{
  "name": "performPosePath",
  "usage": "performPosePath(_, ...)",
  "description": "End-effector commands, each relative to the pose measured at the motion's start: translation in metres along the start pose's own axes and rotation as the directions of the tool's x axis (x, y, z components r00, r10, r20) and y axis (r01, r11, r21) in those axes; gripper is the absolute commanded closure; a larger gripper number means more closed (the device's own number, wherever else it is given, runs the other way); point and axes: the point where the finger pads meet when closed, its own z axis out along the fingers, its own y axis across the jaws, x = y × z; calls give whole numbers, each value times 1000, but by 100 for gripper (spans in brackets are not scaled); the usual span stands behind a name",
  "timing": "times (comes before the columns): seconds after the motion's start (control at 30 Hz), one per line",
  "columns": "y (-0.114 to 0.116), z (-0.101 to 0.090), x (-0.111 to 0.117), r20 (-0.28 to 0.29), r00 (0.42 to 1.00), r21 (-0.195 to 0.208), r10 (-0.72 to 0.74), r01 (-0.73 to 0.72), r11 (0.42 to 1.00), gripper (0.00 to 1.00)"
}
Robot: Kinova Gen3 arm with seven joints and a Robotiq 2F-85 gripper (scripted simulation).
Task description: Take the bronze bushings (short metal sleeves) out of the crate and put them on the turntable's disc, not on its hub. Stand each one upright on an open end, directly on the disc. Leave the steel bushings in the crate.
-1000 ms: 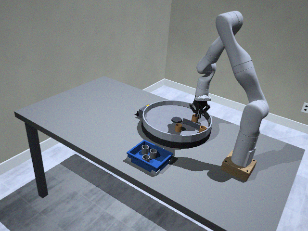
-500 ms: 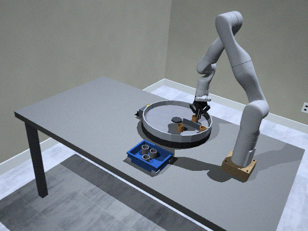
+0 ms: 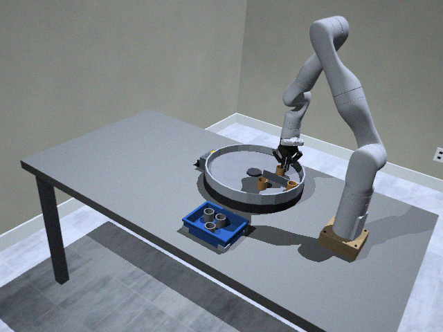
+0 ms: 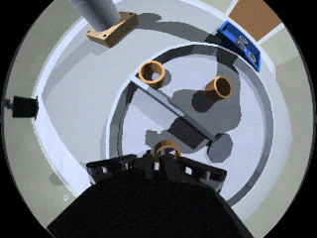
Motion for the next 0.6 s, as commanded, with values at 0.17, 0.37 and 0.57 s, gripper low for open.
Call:
performPosePath(0.17, 0, -1, 0, 1, 1000, -1, 0, 0, 1000, 100)
performPosePath(0.37, 0, -1, 0, 1, 1000, -1, 0, 0, 1000, 100)
performPosePath(0.57, 0, -1, 0, 1, 1000, -1, 0, 0, 1000, 86)
